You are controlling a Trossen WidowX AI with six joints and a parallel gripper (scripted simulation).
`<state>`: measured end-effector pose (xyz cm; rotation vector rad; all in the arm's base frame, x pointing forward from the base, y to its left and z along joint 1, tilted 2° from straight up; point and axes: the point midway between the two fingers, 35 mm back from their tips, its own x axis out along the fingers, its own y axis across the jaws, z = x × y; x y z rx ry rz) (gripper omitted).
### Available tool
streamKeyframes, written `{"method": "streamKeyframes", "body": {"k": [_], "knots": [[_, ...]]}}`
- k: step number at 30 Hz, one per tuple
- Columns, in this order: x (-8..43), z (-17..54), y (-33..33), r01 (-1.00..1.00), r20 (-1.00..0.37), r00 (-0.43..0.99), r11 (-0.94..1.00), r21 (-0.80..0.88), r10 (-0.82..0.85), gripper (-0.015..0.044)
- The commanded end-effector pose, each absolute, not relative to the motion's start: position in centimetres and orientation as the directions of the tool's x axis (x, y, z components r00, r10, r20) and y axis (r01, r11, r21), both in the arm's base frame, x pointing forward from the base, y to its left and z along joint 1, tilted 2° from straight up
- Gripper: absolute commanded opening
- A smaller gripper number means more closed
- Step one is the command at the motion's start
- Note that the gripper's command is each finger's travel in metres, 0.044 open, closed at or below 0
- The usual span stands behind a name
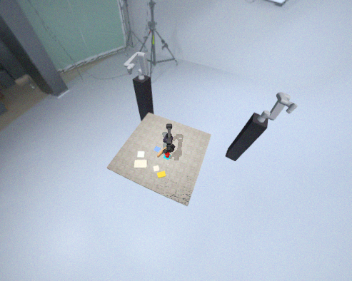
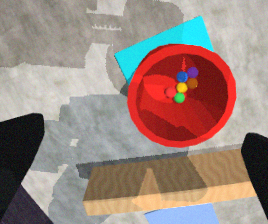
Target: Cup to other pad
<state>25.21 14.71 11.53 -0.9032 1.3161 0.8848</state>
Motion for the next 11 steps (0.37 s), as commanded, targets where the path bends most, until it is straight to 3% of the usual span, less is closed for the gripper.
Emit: {"method": "streamKeyframes", "body": {"k": [1, 11], "knots": [[25.2, 12.7, 14.7, -0.914, -0.998, 0.057, 0.403, -0.044, 0.020, 0.0440], [25.1, 13.5, 14.7, -0.915, -0.998, 0.057, 0.401, -0.043, 0.024, 0.0440]]}}
